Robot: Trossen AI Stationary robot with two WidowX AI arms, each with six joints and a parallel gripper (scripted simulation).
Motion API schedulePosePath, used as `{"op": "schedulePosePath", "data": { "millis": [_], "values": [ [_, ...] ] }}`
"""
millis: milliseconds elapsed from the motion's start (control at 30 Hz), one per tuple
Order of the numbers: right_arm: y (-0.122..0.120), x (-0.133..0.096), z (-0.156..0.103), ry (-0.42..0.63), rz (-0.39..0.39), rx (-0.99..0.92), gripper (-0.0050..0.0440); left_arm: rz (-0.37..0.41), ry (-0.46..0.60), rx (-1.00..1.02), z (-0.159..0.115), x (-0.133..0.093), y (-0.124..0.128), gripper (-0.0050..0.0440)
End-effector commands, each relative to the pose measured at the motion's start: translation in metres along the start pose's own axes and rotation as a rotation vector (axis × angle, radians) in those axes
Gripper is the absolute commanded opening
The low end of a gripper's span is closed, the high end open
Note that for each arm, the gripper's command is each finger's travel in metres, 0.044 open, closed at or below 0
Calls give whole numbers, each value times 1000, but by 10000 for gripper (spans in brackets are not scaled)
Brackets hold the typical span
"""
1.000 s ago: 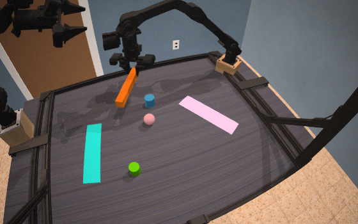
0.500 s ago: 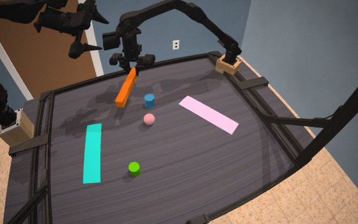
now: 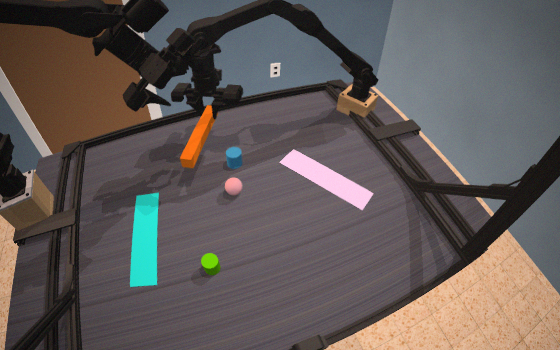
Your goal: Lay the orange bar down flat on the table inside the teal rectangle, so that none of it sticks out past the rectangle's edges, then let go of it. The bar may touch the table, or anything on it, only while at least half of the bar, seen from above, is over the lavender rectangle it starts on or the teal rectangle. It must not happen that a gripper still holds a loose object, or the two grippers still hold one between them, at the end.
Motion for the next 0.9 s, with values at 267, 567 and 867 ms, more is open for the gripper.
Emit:
{"op": "schedulePosePath", "data": {
  "millis": [267, 567, 867],
  "values": [
    [1, -1, 0, 3, 3, 3, 0, -266, 5, 416, 21, 63, -16, 440],
    [1, -1, 0, 3, 3, 3, 0, -441, -38, 686, 33, 100, -35, 440],
    [1, -1, 0, 3, 3, 3, 0, -528, -74, 820, 38, 118, -46, 440]
  ]
}}
Point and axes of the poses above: on each arm, the point midway between the two fingers, 35 mm back from their tips, its own x axis out along the fingers, its own y axis across the jaws, z = x × y, the point moved 6 cm from there along -x, back along the fingers, and after that the axes turned 5 degrees about x, right-handed, at the moved point
